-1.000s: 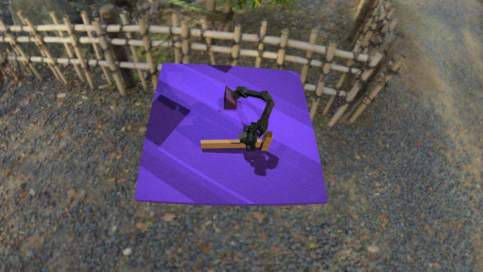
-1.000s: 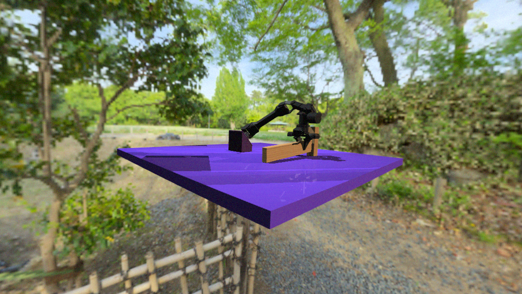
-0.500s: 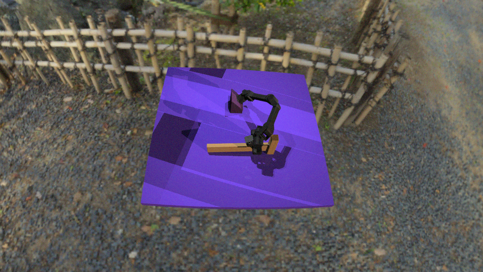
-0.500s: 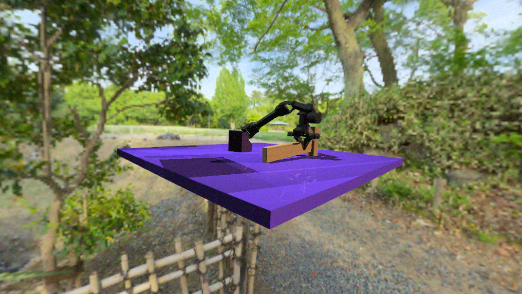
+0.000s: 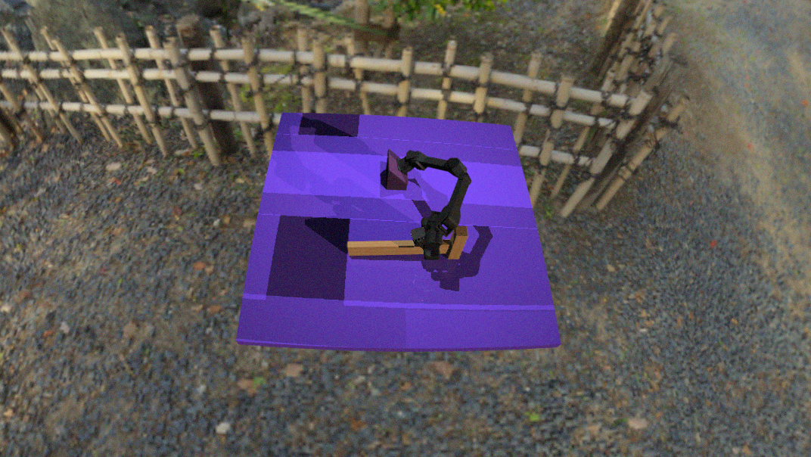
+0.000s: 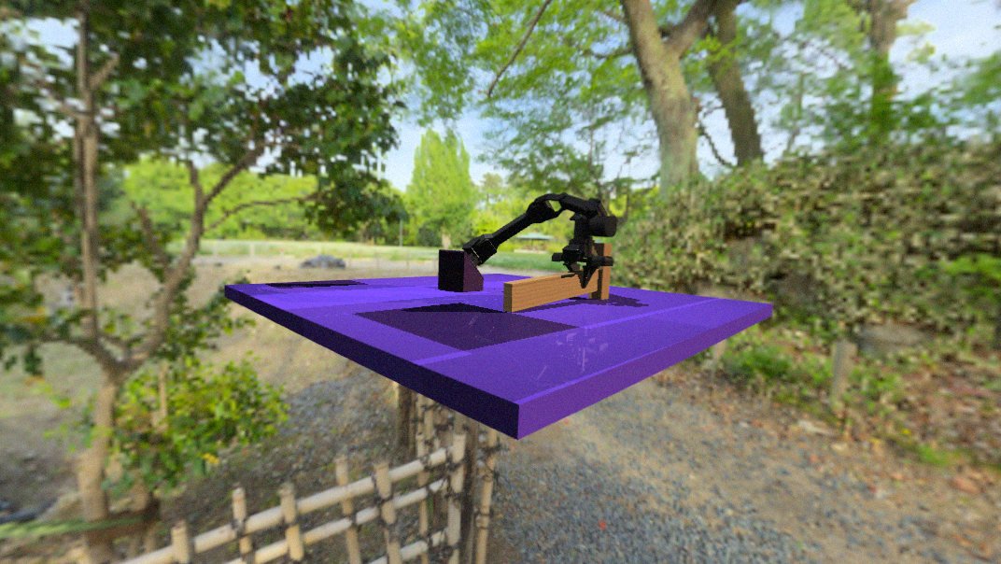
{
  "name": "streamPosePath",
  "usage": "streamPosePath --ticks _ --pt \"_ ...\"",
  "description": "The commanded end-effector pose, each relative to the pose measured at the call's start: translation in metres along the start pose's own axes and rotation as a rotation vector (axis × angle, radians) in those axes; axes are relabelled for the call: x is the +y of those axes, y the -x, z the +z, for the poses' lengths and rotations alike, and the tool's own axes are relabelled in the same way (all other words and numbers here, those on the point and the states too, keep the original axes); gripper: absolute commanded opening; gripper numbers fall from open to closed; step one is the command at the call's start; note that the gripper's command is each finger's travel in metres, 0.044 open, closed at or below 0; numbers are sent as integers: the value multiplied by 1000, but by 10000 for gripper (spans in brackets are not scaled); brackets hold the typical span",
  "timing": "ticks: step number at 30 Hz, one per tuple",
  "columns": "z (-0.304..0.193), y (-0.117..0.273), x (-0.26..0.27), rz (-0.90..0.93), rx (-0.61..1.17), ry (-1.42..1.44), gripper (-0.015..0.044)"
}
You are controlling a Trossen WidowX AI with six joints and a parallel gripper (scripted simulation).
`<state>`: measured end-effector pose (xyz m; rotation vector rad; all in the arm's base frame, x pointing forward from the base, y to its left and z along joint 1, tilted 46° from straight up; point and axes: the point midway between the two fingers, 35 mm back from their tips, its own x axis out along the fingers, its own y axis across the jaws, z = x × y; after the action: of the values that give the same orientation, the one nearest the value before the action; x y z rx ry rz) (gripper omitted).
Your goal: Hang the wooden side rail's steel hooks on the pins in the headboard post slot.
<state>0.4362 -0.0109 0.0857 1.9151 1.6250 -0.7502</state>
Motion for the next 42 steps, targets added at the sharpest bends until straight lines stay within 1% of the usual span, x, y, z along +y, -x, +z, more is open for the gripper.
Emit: streamPosePath --ticks 1,42 --pt "0 5 2 16 0 -4 0" --pt "0 -2 2 16 1 -4 0"
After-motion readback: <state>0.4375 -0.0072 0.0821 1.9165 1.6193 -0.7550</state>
